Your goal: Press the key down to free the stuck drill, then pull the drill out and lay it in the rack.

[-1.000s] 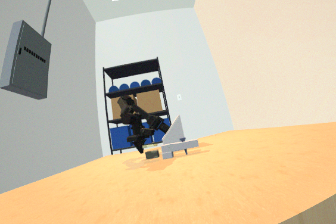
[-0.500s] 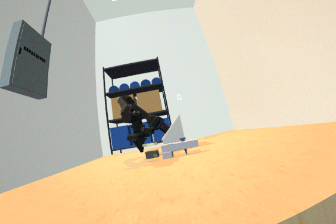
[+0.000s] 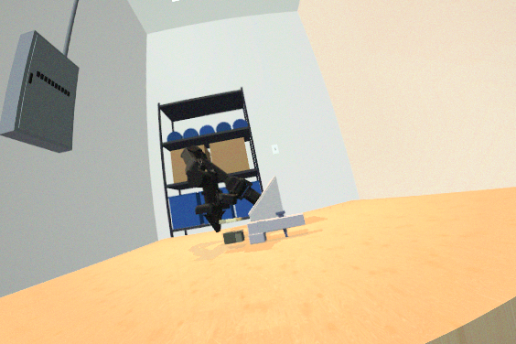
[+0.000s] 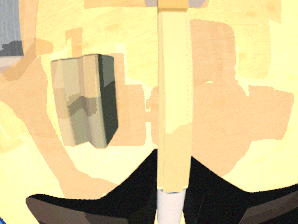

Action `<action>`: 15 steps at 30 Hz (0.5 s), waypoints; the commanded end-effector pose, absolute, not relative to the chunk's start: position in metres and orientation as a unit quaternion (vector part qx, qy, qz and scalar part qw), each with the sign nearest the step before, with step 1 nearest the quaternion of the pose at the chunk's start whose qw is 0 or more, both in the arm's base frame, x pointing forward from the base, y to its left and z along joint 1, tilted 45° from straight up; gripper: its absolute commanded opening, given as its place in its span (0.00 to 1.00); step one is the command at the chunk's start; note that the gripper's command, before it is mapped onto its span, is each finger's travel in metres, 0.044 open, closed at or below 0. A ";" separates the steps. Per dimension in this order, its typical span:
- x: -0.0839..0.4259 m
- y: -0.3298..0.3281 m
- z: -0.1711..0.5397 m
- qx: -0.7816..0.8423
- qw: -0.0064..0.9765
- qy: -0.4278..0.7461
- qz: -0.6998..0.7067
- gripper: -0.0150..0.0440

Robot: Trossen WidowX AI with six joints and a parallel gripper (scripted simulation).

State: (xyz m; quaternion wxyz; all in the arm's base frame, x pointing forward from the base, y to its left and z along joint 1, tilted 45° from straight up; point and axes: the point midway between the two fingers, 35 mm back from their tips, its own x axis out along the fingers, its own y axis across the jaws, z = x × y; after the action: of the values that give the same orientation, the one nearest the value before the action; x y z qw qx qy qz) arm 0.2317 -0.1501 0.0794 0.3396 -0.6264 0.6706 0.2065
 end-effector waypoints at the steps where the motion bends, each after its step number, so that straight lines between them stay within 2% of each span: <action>1: 0.233 -0.149 0.082 -0.627 0.341 0.671 0.202 0.25; 15: 0.233 -0.147 0.085 -0.627 0.341 0.671 0.202 0.25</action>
State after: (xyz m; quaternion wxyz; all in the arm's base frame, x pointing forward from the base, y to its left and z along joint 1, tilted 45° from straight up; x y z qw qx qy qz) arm 0.2319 -0.1468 0.0819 0.3395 -0.6265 0.6704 0.2068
